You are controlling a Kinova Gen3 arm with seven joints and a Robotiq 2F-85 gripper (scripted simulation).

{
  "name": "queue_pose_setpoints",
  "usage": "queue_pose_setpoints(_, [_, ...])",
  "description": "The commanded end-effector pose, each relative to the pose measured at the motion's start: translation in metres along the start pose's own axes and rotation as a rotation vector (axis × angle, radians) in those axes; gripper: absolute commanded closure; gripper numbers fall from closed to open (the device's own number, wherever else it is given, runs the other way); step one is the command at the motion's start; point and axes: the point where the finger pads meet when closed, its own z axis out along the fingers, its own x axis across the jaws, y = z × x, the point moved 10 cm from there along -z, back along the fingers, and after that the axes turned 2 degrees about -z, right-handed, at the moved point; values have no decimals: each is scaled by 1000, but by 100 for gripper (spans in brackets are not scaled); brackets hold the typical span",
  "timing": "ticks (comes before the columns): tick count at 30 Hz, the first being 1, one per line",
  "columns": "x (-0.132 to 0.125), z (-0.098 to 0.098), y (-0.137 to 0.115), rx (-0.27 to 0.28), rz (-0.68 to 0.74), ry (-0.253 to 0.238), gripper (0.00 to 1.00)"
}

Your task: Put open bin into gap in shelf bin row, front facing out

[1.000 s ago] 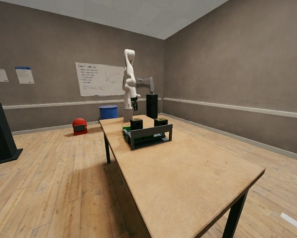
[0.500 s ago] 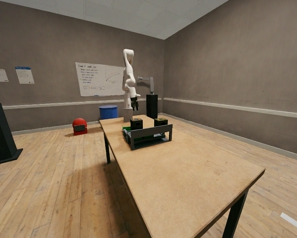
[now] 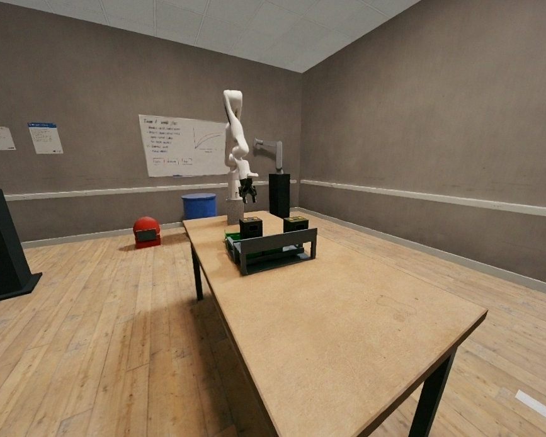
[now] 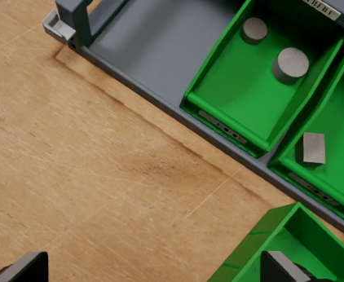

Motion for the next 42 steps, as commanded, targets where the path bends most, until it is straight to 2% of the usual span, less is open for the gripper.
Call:
queue_pose_setpoints(1, [0,0,0,6,51,11,0])
queue_pose_setpoints(5, [-2,-1,3,26,254,51,0])
queue_pose_setpoints(17, [-2,-1,3,26,254,51,0])
queue_pose_setpoints(22, [-7,0,3,51,504,101,0])
queue_pose_setpoints(42, [-7,0,4,53,527,106,0])
